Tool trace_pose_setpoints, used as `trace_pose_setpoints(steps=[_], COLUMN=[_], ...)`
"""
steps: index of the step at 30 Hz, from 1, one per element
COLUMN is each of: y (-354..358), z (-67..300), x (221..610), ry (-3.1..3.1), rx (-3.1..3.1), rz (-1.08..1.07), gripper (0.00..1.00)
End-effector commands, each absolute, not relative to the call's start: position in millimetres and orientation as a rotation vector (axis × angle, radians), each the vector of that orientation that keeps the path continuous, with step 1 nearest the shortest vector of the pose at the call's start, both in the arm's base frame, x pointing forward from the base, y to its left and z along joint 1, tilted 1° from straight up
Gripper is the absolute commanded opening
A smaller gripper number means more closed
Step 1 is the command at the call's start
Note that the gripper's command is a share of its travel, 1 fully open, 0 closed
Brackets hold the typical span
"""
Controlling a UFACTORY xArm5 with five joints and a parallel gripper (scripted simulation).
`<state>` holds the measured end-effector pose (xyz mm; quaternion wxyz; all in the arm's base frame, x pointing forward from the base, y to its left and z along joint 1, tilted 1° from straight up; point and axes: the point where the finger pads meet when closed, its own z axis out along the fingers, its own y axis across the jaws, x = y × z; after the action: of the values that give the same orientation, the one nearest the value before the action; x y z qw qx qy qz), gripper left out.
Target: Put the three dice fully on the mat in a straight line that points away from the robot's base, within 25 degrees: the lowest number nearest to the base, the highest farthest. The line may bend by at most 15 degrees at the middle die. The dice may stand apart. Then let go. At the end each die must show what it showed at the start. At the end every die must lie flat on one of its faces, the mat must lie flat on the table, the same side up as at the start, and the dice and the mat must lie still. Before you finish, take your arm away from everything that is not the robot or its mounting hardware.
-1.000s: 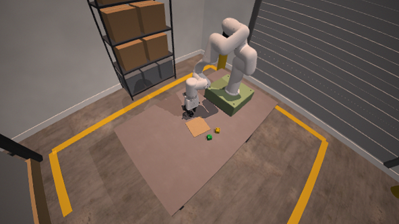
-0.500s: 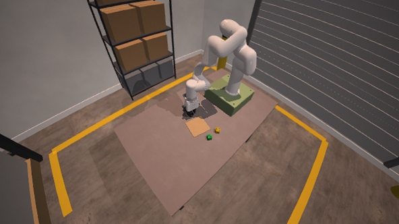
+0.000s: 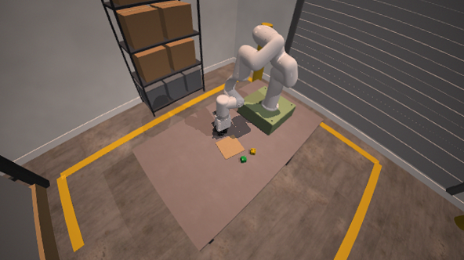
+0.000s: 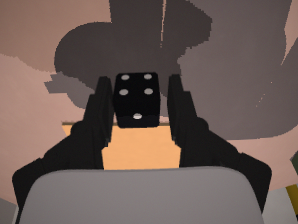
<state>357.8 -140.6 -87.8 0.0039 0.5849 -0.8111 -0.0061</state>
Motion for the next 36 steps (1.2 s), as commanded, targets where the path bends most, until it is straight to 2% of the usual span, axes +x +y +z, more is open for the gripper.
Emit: trace_pose_setpoints(steps=[1, 34, 35, 36], y=[-141.1, -141.1, -141.1, -141.1], z=[-88.0, -88.0, -88.0, -88.0], x=[359.0, 359.0, 359.0, 359.0], ry=[-2.543, -2.543, -2.543, -2.543], rx=[1.834, 1.834, 1.834, 1.834], rz=[-0.015, -0.015, -0.015, -0.015], gripper=[0.47, 0.47, 0.27, 0.27])
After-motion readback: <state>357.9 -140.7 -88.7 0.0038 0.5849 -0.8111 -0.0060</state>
